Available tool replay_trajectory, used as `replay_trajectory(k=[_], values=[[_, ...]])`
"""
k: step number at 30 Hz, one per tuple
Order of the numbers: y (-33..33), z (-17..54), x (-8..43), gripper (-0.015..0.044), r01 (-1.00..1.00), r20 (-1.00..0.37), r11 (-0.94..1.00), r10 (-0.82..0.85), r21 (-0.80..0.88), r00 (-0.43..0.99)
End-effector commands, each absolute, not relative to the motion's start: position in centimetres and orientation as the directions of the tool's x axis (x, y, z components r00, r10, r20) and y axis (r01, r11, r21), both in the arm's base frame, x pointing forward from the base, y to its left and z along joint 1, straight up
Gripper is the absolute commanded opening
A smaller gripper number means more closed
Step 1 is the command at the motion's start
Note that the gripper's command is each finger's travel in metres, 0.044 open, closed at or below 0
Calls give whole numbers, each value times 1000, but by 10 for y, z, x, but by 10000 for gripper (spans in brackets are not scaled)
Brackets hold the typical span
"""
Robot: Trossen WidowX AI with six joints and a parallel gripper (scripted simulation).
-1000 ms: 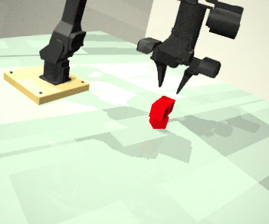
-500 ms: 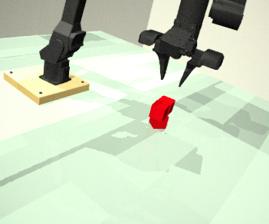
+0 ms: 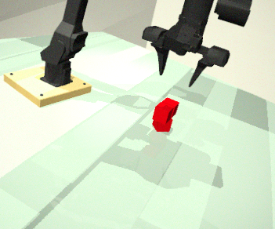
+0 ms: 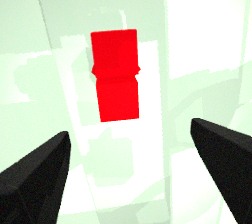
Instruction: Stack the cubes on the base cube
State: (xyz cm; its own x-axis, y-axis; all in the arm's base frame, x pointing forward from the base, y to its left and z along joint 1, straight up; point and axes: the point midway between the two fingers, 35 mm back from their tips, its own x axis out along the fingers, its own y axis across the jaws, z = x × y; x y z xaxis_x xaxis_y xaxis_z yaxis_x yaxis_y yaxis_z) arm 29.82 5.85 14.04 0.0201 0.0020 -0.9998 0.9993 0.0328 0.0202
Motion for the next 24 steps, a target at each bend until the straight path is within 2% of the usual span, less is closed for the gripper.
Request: replay_trajectory(k=[1,9,17,24], values=[[59,146,300,400,999,-1000,33,4,28,28],[61,145,298,400,999,-1000,33,2,21,21],[157,148,271,400,999,-1000,33,12,18,18],[165,148,268,400,999,-1000,33,13,18,18]])
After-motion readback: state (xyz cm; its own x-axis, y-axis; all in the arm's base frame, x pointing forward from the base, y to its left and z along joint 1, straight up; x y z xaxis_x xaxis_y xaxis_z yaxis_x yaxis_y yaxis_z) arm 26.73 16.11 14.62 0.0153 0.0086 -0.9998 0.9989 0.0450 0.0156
